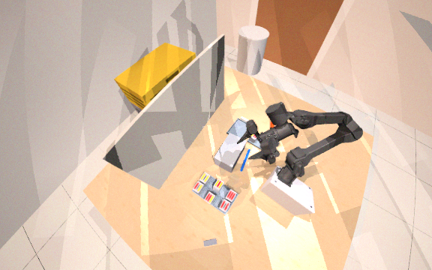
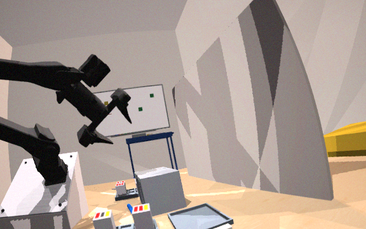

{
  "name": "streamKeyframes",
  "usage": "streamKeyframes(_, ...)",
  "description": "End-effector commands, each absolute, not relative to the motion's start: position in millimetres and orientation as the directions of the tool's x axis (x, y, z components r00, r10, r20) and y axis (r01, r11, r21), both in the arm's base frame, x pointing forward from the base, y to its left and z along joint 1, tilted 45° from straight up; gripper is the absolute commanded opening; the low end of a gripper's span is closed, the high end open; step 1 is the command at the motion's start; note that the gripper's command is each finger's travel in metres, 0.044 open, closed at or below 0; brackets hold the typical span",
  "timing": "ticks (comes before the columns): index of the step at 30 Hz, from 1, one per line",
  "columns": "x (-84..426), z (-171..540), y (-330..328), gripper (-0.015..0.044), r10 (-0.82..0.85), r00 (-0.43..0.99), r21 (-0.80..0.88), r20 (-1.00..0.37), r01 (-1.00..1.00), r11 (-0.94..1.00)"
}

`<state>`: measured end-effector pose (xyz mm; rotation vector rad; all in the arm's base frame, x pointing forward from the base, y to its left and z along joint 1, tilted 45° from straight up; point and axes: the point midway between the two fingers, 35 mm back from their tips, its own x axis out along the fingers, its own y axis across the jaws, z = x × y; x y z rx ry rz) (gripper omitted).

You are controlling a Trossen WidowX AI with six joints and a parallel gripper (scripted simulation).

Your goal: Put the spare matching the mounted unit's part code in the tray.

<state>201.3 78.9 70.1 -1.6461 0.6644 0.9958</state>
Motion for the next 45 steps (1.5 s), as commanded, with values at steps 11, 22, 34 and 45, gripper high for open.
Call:
streamKeyframes(11, 221, 83, 77, 0.044, -0.046, 0.436, -0.432, -0.899, -0.898, -0.082)
streamKeyframes(22, 292, 99, 72, 0.044, -0.364, 0.206, -0.388, -0.908, -0.741, 0.548)
streamKeyframes(34, 367, 66, 65, 0.044, -0.664, -0.023, -0.652, -0.747, -0.167, 0.74)
streamKeyframes(45, 375, 59, 63, 0.044, -0.695, -0.045, -0.69, -0.717, -0.092, 0.718)
